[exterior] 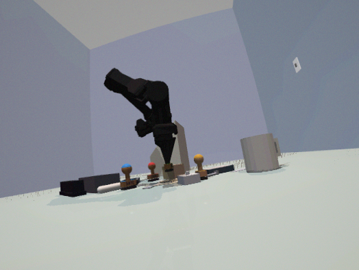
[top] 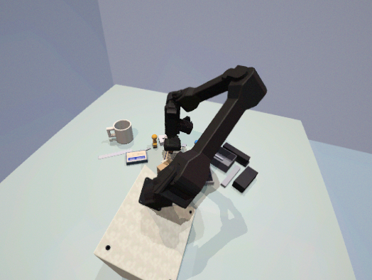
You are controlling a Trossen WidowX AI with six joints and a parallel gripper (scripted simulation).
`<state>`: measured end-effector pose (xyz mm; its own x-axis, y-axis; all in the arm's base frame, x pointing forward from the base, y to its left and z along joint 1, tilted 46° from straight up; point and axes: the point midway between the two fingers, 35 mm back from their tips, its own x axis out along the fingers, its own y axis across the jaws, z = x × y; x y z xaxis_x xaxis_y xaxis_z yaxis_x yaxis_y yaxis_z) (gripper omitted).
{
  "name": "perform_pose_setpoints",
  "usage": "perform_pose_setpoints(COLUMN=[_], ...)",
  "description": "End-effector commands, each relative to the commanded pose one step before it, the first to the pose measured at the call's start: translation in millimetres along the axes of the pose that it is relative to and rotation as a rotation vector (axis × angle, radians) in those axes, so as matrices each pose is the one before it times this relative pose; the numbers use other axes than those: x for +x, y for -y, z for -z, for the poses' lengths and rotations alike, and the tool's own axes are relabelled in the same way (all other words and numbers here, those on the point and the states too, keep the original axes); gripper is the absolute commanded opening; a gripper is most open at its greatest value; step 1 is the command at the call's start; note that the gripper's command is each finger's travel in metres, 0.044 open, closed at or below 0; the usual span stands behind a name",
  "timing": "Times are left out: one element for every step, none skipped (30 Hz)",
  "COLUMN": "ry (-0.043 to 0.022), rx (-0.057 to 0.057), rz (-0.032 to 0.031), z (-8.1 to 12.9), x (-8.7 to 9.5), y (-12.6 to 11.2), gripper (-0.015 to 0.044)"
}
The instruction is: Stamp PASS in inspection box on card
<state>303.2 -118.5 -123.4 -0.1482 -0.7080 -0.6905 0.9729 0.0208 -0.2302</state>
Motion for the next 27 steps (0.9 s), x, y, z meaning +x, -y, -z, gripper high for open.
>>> perform_pose_setpoints(ry=[-0.00431,-0.00008,-0.00007,-0.00006,-0.00004,-0.00003,-0.00002,-0.00001,0.0,0.00001,0.00002,0.00004,0.00005,0.00006,0.00007,0.00008,0.0001,0.00011,0.00012,0.00011,0.00007,-0.00038,-0.00111,-0.00174,-0.00199,-0.00179,-0.00157], rx=[0.0072,0.0,0.0,0.0,0.0,0.0,0.0,0.0,0.0,0.0,0.0,0.0,0.0,0.0,0.0,0.0,0.0,0.0,0.0,0.0,0.0,-0.0001,-0.0002,-0.0003,-0.0003,-0.0003,-0.0002], rz=[-0.00601,-0.00004,-0.00003,-0.00003,-0.00002,-0.00001,-0.00001,0.0,0.0,0.00001,0.00002,0.00002,0.00003,0.00003,0.00004,0.00004,0.00005,0.00006,0.00006,0.00005,0.00003,-0.00022,-0.00064,-0.00095,-0.00101,-0.00081,-0.00063], z=[-0.89,0.0,0.0,0.0,0.0,-0.01,-0.01,-0.01,-0.01,-0.01,-0.01,-0.01,-0.02,-0.02,-0.02,-0.02,-0.02,-0.03,-0.03,-0.02,-0.02,1.15,3.43,5.62,6.85,6.67,6.47], x=[-7.98,-1.63,-1.63,-1.64,-1.64,-1.64,-1.64,-1.65,-1.65,-1.65,-1.65,-1.65,-1.66,-1.66,-1.66,-1.66,-1.66,-1.66,-1.66,-1.38,-0.83,-0.11,-0.31,-0.49,-0.55,-0.48,-0.4], y=[-1.57,-0.02,-0.01,0.0,0.01,0.02,0.03,0.03,0.04,0.05,0.06,0.07,0.08,0.09,0.1,0.11,0.12,0.13,0.14,0.12,0.08,0.58,1.77,3.04,3.96,4.15,4.32], gripper=[0.0,0.0,0.0,0.0,0.0,0.0,0.0,0.0,0.0,0.0,0.0,0.0,0.0,0.0,0.0,0.0,0.0,0.0,0.0,0.0,0.0,0.0,0.0,0.0,0.0,0.0,0.0])
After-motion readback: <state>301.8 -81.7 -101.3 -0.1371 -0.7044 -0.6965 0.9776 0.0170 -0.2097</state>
